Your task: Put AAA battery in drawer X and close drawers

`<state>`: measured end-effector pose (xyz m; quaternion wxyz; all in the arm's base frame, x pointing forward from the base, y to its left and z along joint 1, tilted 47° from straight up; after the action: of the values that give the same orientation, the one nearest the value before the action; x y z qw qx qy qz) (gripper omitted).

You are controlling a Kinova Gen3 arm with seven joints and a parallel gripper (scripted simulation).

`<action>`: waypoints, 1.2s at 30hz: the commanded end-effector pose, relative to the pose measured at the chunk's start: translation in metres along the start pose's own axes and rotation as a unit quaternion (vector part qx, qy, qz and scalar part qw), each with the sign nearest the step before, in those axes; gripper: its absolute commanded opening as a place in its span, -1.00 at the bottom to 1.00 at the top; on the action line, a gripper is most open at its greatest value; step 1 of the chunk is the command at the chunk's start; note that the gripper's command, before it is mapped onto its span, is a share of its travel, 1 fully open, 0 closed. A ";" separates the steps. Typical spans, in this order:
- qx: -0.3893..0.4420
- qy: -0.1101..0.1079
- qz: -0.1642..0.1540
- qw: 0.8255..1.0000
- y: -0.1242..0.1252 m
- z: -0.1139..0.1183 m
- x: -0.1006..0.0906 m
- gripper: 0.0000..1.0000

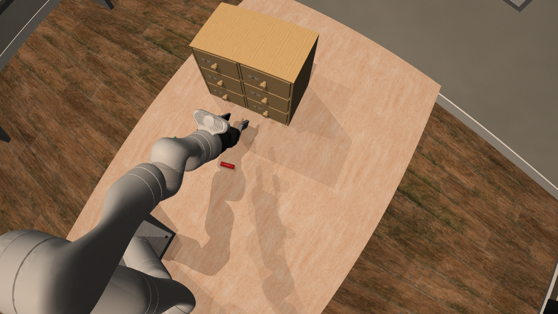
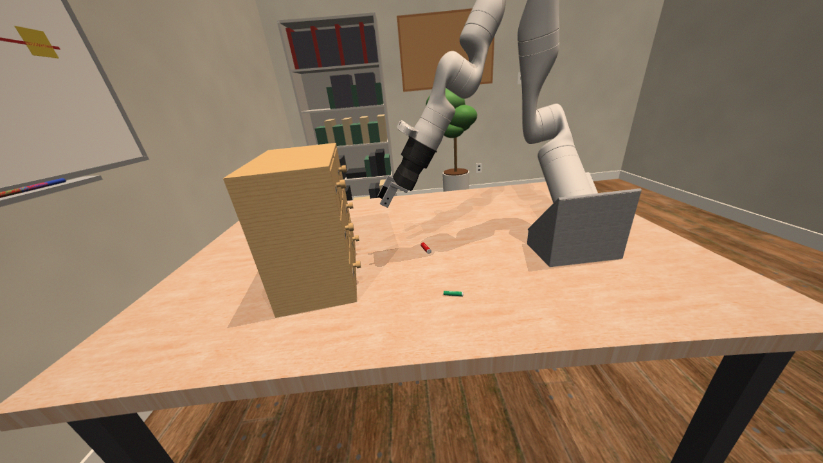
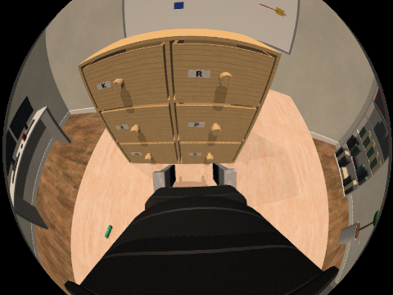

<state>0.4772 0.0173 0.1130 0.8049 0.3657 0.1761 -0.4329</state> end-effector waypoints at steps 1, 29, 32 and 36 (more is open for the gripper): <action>0.015 -0.003 -0.055 0.998 0.006 -0.001 -0.004 1.00; 0.014 -0.021 -0.147 0.989 0.007 -0.001 -0.026 1.00; 0.014 -0.023 -0.158 0.987 0.007 -0.001 -0.028 1.00; 0.014 -0.026 -0.172 0.985 0.007 -0.001 -0.032 1.00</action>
<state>0.4620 0.0370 0.1330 0.7204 0.3276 0.2098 -0.5742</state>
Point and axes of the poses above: the point where the finger pads meet when closed, its own x axis out along the fingers, its own z axis across the jaws, y = z × x, the point moved 1 cm from there along -x, back along the fingers, and after that the axes turned 12 degrees about x, right-handed, at the moved point
